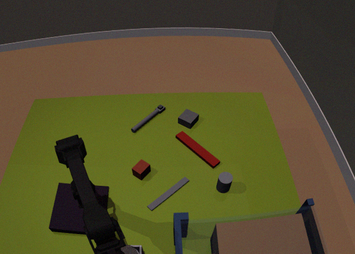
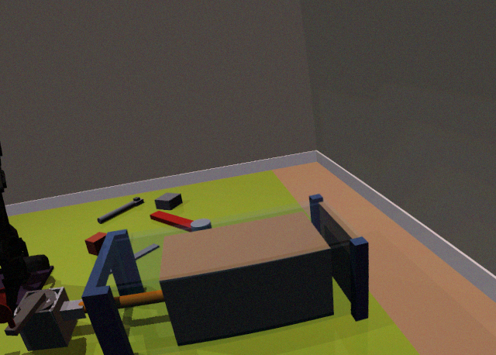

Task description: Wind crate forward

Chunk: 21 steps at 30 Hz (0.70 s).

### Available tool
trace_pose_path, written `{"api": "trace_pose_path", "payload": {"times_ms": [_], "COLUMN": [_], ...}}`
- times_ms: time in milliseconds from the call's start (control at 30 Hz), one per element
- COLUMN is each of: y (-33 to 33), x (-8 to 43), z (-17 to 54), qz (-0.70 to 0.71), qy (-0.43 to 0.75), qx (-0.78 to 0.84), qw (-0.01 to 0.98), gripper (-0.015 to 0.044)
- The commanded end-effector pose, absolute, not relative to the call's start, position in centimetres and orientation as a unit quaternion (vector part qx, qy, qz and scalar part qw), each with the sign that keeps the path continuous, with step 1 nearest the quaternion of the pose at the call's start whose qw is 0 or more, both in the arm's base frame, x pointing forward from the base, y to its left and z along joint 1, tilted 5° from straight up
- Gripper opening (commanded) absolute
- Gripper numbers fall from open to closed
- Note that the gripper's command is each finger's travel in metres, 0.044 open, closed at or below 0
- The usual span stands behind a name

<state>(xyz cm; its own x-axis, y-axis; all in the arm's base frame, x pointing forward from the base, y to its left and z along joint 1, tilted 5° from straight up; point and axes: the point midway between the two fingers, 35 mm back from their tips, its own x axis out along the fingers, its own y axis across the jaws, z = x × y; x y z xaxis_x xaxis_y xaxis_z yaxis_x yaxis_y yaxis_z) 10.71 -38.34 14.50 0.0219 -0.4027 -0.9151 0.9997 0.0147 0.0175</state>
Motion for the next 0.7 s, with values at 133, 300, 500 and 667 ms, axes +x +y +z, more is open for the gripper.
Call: {"api": "trace_pose_path", "payload": {"times_ms": [133, 300, 500, 667], "y": [-38.24, -38.23, -38.21, -38.20], "x": [13.64, 13.85, 14.07, 14.28], "z": [14.67, 14.69, 14.71, 14.72], "qz": [-0.556, -0.556, -0.556, -0.556], "qy": [0.376, 0.376, 0.376, 0.376], "qx": [0.392, 0.393, 0.393, 0.393], "qw": [0.629, 0.629, 0.629, 0.629], "gripper": [0.0000, 0.0000, 0.0000, 0.0000]}}
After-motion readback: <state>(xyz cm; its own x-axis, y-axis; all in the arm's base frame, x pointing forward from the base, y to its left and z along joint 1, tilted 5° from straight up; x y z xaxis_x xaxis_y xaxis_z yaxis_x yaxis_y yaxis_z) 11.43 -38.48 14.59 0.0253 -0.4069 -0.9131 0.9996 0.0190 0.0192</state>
